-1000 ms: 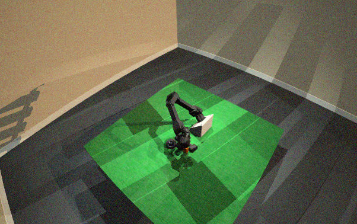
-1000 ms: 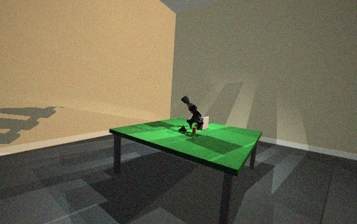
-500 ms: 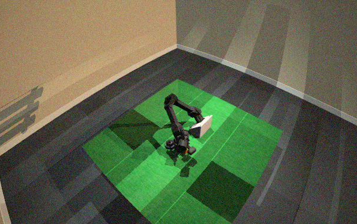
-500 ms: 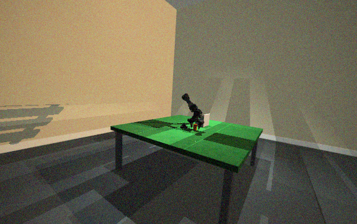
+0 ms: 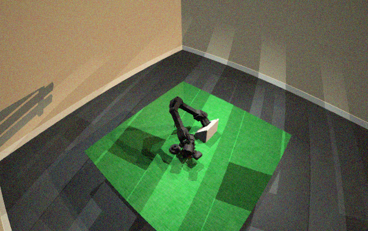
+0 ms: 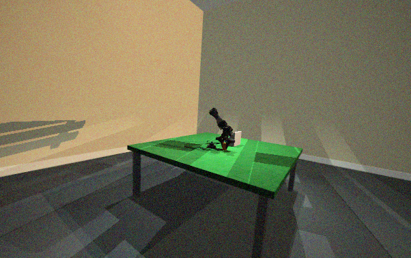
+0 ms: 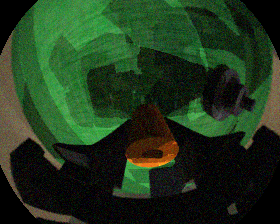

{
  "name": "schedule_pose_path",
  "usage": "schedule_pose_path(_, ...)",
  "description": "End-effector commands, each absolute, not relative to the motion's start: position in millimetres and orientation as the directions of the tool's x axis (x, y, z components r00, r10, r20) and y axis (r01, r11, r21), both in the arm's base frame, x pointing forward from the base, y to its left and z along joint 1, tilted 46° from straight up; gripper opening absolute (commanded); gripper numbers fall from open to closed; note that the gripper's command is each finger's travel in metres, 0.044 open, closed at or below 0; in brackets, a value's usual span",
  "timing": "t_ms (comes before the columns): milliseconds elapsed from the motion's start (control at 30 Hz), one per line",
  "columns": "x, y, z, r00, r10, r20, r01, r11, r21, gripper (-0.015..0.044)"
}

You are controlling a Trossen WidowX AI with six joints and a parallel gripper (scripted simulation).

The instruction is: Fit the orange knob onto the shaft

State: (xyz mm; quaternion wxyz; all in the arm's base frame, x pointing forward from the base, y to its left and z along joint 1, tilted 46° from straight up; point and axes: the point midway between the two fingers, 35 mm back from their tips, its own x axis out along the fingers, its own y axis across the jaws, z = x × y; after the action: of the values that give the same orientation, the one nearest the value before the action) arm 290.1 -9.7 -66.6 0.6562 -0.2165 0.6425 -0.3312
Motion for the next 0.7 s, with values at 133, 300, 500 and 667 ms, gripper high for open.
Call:
schedule_pose_path(133, 294.5, -0.1, -59.0, -0.044, -0.712, -0.701, 0.154, 0.688, -0.709, 0.0006)
schedule_pose_path(300, 301.1, 22.1, -41.9, -0.043, -0.708, -0.705, 0.154, 0.692, -0.705, 0.0)
schedule_pose_path(500, 305.0, 48.9, -18.8, -0.043, -0.706, -0.707, 0.153, 0.694, -0.703, 0.0)
schedule_pose_path(667, 304.9, 70.7, 2.3, -0.044, -0.707, -0.706, 0.153, 0.694, -0.704, 0.0)
